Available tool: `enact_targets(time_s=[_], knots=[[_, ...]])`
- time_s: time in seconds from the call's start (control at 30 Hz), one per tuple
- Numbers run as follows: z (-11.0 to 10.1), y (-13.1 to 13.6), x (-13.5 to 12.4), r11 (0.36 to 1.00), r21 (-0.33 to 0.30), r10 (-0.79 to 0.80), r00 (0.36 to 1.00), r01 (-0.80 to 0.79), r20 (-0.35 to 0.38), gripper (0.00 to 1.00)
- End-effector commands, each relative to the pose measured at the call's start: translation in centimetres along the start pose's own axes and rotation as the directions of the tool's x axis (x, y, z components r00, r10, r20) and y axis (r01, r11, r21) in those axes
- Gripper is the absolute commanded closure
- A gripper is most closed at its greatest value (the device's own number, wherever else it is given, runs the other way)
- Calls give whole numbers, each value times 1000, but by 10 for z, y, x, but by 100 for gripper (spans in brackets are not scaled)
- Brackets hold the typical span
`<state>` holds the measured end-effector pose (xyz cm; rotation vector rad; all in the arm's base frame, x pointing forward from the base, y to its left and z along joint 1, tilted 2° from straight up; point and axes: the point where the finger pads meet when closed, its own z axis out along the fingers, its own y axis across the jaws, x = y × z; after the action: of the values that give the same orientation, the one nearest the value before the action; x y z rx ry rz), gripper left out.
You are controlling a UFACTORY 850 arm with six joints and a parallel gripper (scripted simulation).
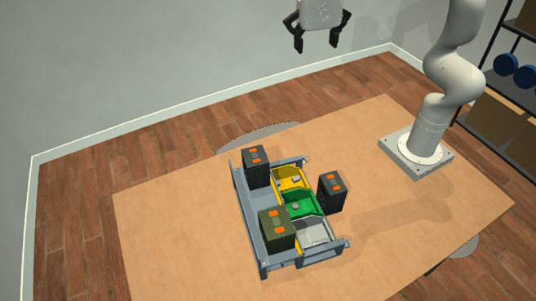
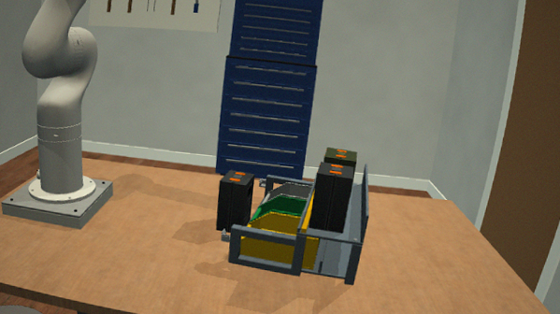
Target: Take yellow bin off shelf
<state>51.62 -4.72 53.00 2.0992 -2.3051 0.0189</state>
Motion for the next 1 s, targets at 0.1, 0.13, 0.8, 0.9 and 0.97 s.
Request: enact_targets(time_s=[0.1,0.13,0.8,0.9,0.97], knots=[[18,-1,0,1000,5,0,1000,0,0,0],[18,-1,0,1000,5,0,1000,0,0,0],[68,-1,0,1000,5,0,1000,0,0,0],[68,-1,0,1000,5,0,1000,0,0,0],[87,-1,0,1000,5,0,1000,0,0,0]])
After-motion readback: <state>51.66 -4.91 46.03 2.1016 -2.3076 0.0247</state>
